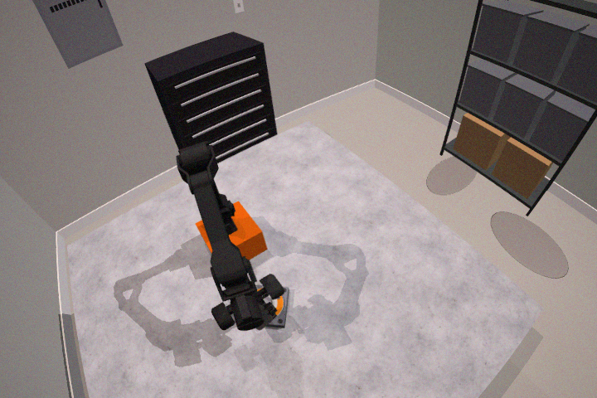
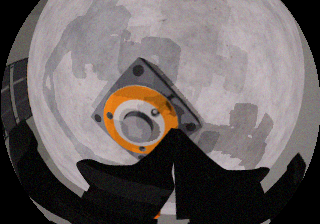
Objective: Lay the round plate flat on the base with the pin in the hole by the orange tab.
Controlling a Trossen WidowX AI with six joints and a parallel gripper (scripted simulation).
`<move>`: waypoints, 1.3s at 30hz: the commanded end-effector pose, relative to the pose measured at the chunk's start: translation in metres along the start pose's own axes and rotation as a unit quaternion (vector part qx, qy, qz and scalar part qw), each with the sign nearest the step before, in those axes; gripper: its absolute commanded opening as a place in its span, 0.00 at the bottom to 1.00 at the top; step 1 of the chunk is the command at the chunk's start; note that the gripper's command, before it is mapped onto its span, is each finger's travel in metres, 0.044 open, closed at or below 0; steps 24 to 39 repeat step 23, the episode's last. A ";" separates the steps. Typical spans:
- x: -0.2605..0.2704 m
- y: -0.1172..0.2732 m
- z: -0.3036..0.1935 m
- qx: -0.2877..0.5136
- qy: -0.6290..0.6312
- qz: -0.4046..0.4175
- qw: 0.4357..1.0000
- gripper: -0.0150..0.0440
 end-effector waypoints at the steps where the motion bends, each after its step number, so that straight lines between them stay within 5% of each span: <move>1: 0.000 0.016 -0.001 -0.004 0.000 0.000 1.000 0.25; 39: 0.000 0.008 0.000 -0.003 -0.001 -0.001 1.000 0.25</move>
Point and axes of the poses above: the point midway between the two fingers, 35 mm back from their tips, its own y axis back along the fingers, its own x axis across the jaws, z = x × y, the point moved 5 cm from there along y, back along the fingers, and after that the axes turned 4 degrees about y, right-handed, at the moved point
